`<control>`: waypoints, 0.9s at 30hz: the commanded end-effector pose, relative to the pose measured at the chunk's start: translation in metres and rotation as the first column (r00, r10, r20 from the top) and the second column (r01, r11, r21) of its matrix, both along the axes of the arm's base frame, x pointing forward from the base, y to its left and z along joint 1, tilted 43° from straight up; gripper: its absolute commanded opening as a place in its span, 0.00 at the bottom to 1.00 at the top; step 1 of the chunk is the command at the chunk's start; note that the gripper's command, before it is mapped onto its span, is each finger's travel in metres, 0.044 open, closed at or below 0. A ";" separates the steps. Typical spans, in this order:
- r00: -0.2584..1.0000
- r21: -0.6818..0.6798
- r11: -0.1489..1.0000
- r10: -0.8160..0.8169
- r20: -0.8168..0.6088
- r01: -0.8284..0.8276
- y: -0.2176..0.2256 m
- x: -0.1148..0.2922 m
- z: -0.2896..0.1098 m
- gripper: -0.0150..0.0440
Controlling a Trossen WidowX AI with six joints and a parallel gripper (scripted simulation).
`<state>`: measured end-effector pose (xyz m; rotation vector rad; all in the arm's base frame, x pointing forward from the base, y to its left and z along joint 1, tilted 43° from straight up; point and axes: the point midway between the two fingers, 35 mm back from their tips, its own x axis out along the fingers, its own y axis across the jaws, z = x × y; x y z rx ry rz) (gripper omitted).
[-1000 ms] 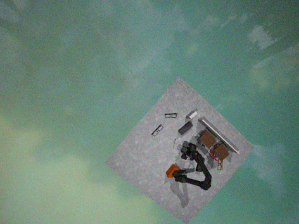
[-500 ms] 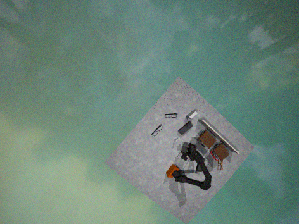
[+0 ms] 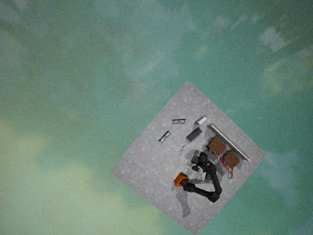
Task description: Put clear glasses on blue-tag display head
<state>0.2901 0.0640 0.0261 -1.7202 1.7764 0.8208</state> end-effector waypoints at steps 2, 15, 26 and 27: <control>1.000 0.004 1.000 0.001 0.004 -0.001 0.006 0.000 0.007 0.25; 0.877 -0.031 0.912 0.384 -0.289 -0.410 0.025 -0.004 0.001 0.25; 0.553 0.030 0.689 0.606 -0.571 -0.724 0.043 -0.009 -0.005 0.25; 0.517 0.041 0.665 0.616 -0.595 -0.746 0.045 -0.010 -0.005 0.25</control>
